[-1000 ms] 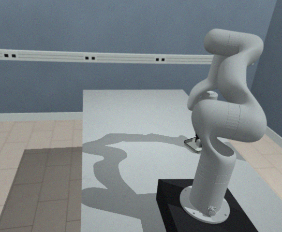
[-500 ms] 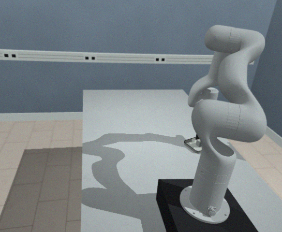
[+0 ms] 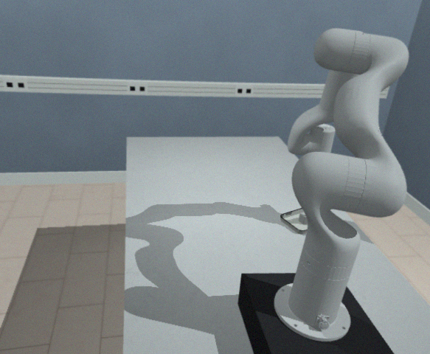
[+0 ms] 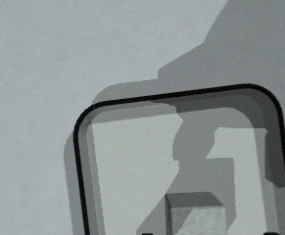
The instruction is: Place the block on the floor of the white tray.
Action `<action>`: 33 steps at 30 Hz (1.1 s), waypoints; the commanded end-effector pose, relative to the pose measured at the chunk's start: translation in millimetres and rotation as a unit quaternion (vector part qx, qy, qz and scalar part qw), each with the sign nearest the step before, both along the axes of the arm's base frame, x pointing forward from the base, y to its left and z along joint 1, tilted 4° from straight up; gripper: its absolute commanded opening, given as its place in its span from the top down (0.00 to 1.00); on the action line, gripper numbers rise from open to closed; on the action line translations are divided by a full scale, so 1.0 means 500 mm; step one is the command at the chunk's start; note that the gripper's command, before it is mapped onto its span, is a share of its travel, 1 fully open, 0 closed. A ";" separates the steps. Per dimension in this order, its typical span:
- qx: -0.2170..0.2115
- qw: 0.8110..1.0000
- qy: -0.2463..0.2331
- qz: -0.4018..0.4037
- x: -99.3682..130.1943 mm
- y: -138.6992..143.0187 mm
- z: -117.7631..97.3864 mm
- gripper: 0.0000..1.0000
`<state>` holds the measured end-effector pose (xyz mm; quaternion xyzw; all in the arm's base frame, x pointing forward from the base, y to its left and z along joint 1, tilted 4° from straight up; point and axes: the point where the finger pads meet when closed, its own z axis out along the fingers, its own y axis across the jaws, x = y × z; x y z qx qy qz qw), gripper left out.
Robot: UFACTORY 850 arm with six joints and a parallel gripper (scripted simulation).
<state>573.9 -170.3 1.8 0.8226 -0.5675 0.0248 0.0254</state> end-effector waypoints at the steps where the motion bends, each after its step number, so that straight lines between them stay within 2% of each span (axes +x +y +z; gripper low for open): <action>1: 0.000 1.000 -0.001 0.000 0.002 0.000 0.011 0.46; 13: 0.000 1.000 -0.001 0.000 0.000 -0.001 0.014 0.46; 15: 0.000 1.000 -0.001 0.000 -0.044 -0.024 0.015 0.46; 17: 0.001 1.000 -0.001 0.000 -0.137 -0.071 0.017 0.46; 19: 0.002 1.000 -0.001 0.000 -0.180 -0.095 0.018 0.46; 26: 0.001 1.000 -0.001 0.000 -0.386 -0.211 0.025 0.46; 33: 0.001 1.000 -0.001 0.000 -0.397 -0.219 0.026 0.46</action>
